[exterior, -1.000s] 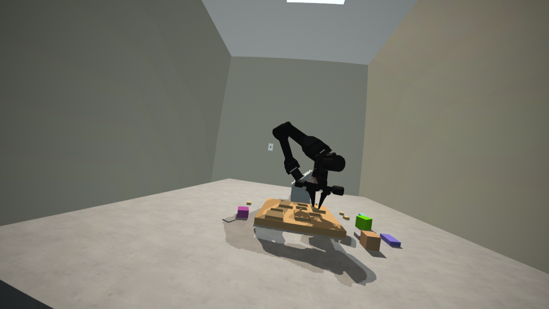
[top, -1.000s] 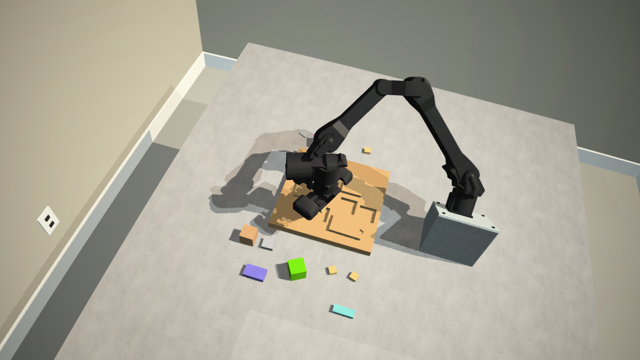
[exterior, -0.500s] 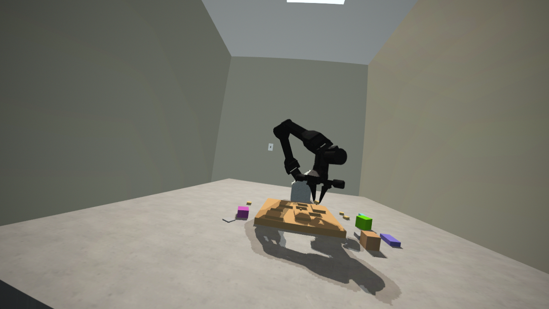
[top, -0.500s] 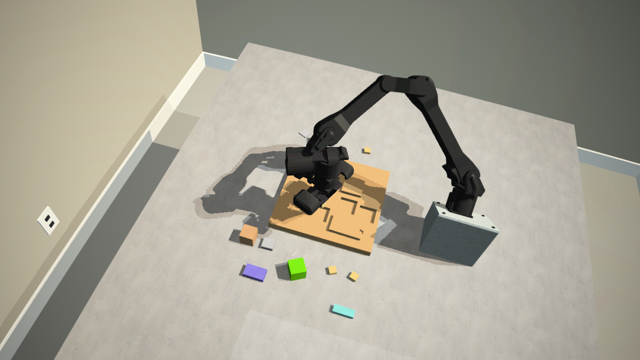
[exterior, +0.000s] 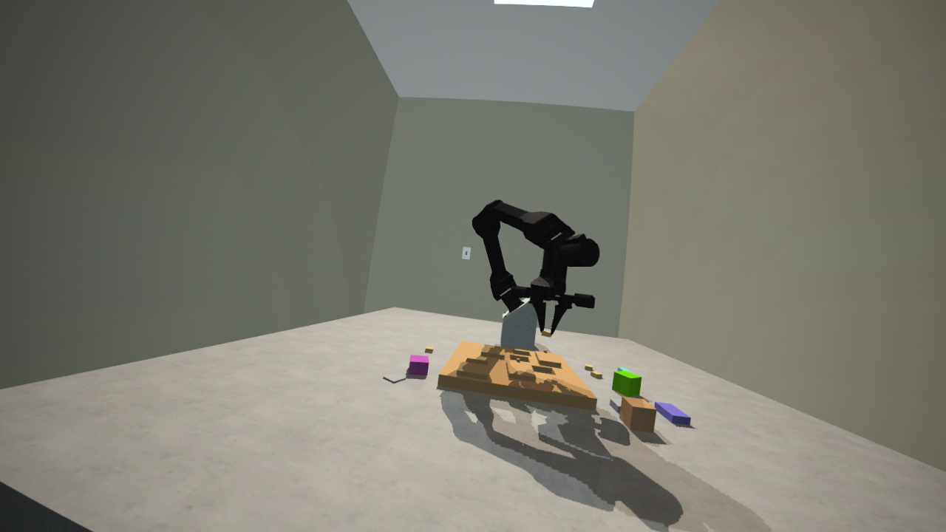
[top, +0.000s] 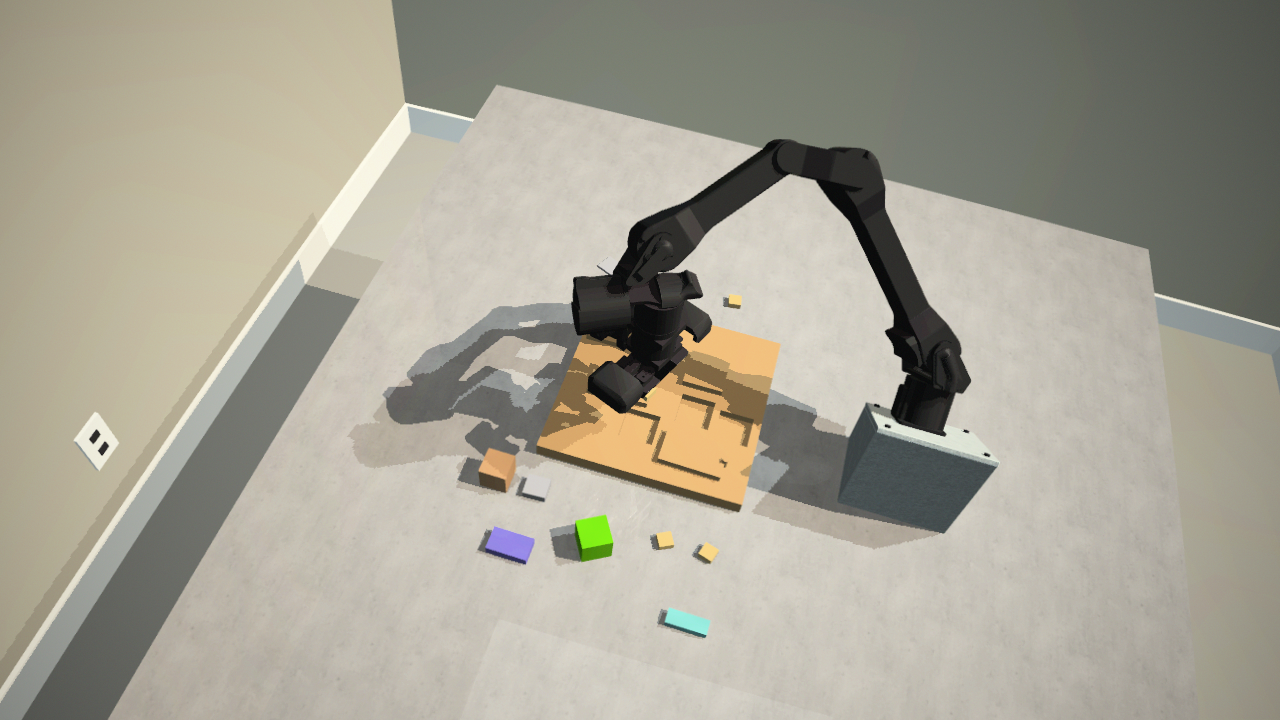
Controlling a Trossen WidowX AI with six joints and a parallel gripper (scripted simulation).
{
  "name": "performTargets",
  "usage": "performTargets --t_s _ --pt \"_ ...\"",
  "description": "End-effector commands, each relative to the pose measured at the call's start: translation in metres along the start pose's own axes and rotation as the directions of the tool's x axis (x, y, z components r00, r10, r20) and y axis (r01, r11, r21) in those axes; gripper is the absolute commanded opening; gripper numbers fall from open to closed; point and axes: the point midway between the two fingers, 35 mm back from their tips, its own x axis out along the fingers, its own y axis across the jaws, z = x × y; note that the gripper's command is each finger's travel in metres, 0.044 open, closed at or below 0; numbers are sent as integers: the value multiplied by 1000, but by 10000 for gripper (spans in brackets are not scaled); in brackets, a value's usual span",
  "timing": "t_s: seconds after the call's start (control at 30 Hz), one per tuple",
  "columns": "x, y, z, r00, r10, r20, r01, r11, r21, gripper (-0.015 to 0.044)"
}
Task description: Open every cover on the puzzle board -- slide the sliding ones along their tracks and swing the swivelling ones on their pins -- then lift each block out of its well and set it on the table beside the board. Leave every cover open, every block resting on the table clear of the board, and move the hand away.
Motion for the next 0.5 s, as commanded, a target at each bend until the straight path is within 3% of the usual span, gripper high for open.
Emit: performTargets --t_s 0.0,0.47 --pt "-3 -11 6 1000 7 -5 -7 1000 3 80" --pt "-5 -64 26 1000 25 -15 -25 1000 1 80"
